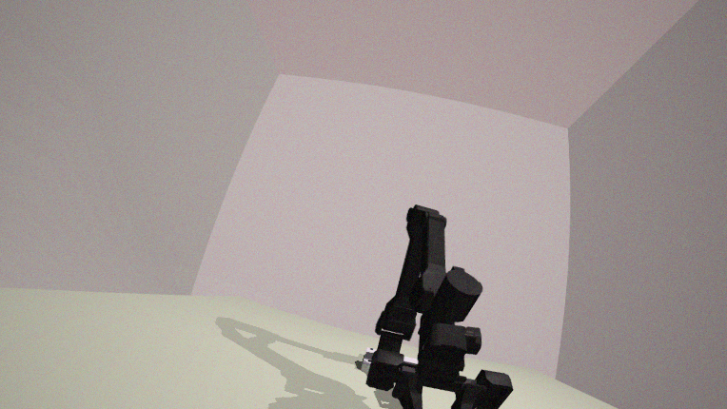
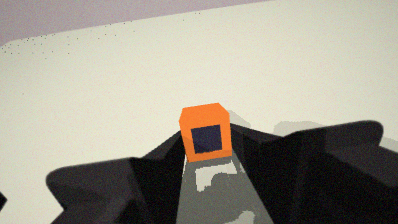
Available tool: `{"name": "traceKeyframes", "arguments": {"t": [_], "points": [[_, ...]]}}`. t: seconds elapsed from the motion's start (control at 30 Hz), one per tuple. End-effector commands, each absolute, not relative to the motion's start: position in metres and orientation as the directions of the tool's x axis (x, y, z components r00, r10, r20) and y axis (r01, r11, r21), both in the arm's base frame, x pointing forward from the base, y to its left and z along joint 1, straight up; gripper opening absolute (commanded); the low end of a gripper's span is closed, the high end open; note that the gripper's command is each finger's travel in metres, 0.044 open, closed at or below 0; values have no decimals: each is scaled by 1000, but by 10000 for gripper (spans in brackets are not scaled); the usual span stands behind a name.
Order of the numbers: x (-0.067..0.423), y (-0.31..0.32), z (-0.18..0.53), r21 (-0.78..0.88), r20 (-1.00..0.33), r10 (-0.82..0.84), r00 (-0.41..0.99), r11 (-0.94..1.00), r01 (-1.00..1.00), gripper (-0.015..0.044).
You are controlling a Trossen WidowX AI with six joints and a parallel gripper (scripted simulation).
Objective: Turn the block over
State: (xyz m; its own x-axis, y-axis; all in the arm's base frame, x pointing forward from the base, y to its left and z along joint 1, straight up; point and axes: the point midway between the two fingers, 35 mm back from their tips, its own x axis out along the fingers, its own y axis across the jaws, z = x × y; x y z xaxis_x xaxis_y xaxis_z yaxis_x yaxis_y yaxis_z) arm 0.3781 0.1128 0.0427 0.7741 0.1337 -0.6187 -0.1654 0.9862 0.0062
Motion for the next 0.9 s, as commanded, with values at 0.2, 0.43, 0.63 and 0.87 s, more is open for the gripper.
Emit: {"name": "traceKeyframes", "arguments": {"t": [0.2, 0.43, 0.63, 0.87], "points": [[367, 109, 38, 2, -491, 141, 860, 987, -161, 0], [364, 108, 39, 2, -469, 142, 872, 987, -160, 0], [364, 108, 42, 2, -450, 144, 882, 987, -160, 0], [364, 108, 42, 2, -450, 144, 882, 987, -160, 0]]}}
